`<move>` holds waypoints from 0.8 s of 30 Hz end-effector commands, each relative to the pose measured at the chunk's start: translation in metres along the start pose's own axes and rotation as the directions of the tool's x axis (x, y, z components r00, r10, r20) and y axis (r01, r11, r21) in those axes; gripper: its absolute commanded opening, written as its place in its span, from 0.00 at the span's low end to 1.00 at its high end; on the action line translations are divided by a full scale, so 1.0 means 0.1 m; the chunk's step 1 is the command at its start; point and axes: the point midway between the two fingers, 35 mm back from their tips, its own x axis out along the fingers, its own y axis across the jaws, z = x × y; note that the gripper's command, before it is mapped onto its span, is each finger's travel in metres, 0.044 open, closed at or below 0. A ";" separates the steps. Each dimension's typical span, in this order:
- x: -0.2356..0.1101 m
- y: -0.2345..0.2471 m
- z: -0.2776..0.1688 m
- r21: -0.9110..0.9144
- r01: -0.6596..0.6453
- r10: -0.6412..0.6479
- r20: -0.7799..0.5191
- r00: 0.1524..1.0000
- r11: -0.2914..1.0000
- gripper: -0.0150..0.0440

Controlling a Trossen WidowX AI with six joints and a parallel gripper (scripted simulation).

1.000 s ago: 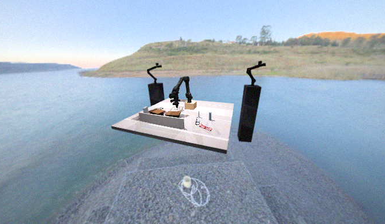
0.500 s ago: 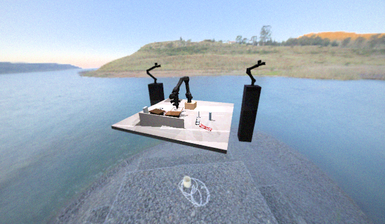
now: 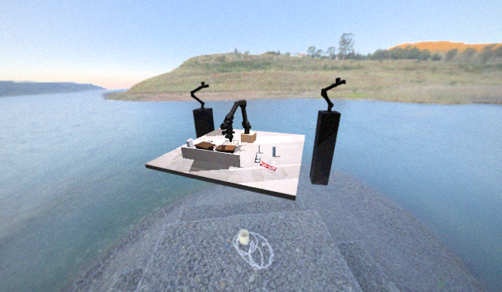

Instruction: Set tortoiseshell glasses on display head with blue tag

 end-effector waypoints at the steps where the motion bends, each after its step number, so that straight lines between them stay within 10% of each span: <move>1: 0.02 0.05 0.00 0.005 0.002 -0.002 -0.002 1.000 1.000 0.25; 24: 0.01 0.38 0.00 0.005 0.005 -0.005 -0.002 1.000 1.000 0.25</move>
